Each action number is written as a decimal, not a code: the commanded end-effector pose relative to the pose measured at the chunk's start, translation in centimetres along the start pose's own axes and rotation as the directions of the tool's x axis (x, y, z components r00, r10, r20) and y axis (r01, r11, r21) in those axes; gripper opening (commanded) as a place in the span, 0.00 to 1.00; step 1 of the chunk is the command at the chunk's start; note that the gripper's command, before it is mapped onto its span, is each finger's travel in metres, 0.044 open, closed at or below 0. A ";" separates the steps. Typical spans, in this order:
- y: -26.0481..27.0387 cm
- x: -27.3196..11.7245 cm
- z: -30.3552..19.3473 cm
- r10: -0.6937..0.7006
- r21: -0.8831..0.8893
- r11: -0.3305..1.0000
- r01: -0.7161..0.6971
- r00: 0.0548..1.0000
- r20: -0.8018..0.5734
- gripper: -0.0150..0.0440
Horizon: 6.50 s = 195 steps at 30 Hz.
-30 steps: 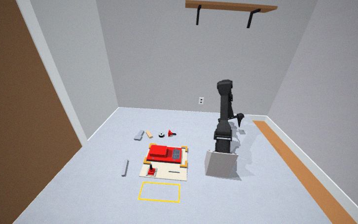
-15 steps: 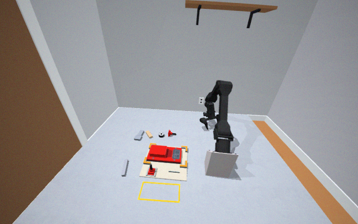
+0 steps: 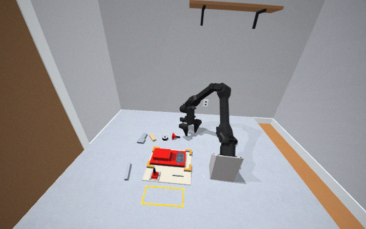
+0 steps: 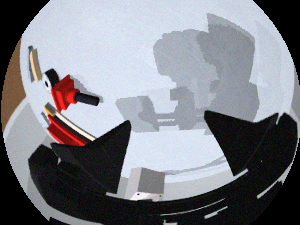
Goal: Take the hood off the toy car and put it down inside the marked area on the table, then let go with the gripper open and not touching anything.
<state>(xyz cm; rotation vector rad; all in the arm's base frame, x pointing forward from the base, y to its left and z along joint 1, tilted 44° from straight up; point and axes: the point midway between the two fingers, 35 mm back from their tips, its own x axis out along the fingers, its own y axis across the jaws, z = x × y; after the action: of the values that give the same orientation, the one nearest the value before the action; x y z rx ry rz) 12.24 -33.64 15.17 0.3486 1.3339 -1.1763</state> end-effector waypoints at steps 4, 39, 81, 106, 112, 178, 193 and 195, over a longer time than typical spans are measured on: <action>8.9 0.0 -0.2 -0.008 -0.169 0.986 0.005 1.000 -0.018 1.00; 30.6 -3.0 -7.6 -0.116 -0.673 0.694 0.256 0.962 0.246 1.00; 30.1 0.7 -6.6 -0.117 -0.673 0.693 0.258 0.962 0.248 1.00; 29.9 1.8 -6.3 -0.118 -0.673 0.693 0.258 0.962 0.248 1.00; 29.9 2.1 -6.2 -0.118 -0.673 0.693 0.258 0.962 0.248 1.00; 30.2 0.3 -6.8 -0.114 -0.671 0.697 0.252 0.963 0.244 0.25; 30.8 -3.4 -7.9 -0.118 -0.677 0.690 0.257 0.962 0.245 0.25; 31.6 -3.3 -8.6 -0.113 -0.678 0.690 0.252 0.963 0.243 0.25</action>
<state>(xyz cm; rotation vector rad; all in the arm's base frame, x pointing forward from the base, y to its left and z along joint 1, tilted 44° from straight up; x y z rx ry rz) 33.52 -12.33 3.63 -0.4642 1.5587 -0.7430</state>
